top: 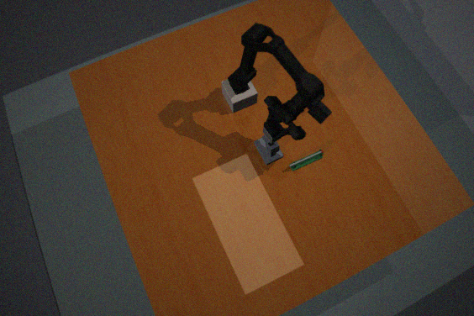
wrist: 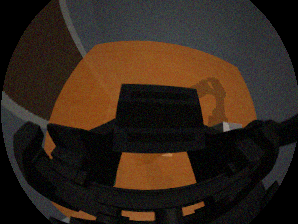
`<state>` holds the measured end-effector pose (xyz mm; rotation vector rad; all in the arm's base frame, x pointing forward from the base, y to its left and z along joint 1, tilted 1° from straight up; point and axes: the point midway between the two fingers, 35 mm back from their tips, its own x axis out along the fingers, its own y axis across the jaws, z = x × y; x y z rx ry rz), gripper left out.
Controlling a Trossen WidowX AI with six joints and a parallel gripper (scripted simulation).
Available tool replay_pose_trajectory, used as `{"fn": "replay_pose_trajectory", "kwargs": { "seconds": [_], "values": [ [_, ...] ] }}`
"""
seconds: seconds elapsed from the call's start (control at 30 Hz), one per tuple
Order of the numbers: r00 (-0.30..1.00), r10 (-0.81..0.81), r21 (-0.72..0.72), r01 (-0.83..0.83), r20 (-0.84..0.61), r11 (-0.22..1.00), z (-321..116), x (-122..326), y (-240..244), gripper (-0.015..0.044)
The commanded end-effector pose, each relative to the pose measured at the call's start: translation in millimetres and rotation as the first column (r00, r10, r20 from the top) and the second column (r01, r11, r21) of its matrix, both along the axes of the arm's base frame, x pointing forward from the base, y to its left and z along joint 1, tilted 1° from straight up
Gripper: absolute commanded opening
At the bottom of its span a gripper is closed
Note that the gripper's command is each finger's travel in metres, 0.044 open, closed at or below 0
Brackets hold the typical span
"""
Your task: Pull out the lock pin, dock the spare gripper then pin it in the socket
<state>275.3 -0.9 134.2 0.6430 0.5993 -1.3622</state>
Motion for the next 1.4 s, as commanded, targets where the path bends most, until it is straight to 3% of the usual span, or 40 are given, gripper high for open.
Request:
{"fn": "replay_pose_trajectory", "kwargs": {
  "seconds": [0.0,0.2,1.37],
  "values": [
    [0.996,-0.048,0.006,0.047,0.081,0.999,5,-4,0,0.0],
    [0.981,-0.112,0.028,0.109,0.159,0.994,5,-10,2,0.0],
    [0.98,-0.113,0.041,0.108,0.164,0.993,-35,0,1,0.0]
  ]
}}
